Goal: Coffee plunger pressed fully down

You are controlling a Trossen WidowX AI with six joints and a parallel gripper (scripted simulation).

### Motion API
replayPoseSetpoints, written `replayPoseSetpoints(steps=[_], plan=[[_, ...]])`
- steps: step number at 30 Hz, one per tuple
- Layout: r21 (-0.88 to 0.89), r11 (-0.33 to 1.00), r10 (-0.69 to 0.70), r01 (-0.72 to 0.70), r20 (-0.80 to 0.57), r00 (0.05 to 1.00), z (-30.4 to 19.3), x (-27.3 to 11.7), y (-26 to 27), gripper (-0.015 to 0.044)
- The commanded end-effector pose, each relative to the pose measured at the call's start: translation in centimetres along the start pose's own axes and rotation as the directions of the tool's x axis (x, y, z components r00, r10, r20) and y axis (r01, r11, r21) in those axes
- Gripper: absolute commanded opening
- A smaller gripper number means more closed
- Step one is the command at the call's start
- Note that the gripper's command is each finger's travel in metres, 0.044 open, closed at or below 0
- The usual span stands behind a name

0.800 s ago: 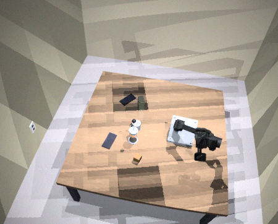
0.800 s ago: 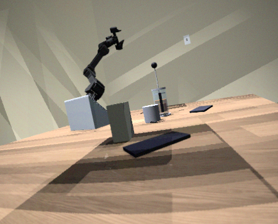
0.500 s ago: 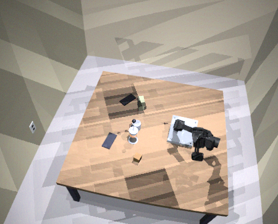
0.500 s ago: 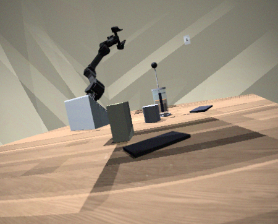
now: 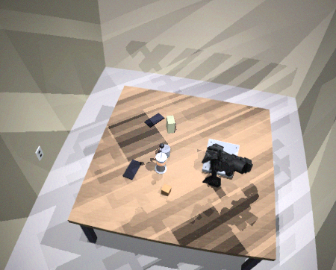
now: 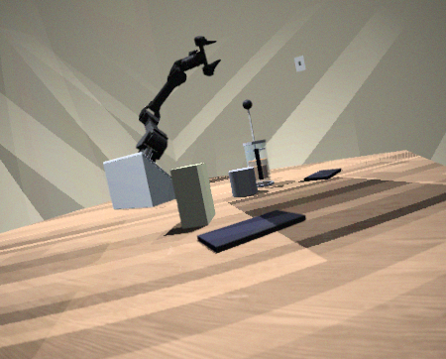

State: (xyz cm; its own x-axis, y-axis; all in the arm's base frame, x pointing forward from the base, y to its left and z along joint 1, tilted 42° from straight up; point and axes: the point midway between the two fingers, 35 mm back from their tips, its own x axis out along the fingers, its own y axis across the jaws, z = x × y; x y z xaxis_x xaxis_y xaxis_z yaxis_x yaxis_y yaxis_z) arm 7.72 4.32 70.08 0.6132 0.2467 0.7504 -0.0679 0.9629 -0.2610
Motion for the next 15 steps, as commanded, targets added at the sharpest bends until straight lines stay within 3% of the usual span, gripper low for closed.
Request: replayPoseSetpoints(steps=[1, 8, 15], plan=[[0.007, 1.000, -0.010, 0.012, -0.133, 0.991, -5.8, 0.6, -1.6, 0.0440], [0.093, 0.996, 0.030, 0.005, -0.372, 0.928, -15.9, -0.5, -3.5, 0.0440], [0.236, 0.971, 0.103, 0.045, -0.579, 0.809, -26.1, -4.5, -5.2, 0.0440]])
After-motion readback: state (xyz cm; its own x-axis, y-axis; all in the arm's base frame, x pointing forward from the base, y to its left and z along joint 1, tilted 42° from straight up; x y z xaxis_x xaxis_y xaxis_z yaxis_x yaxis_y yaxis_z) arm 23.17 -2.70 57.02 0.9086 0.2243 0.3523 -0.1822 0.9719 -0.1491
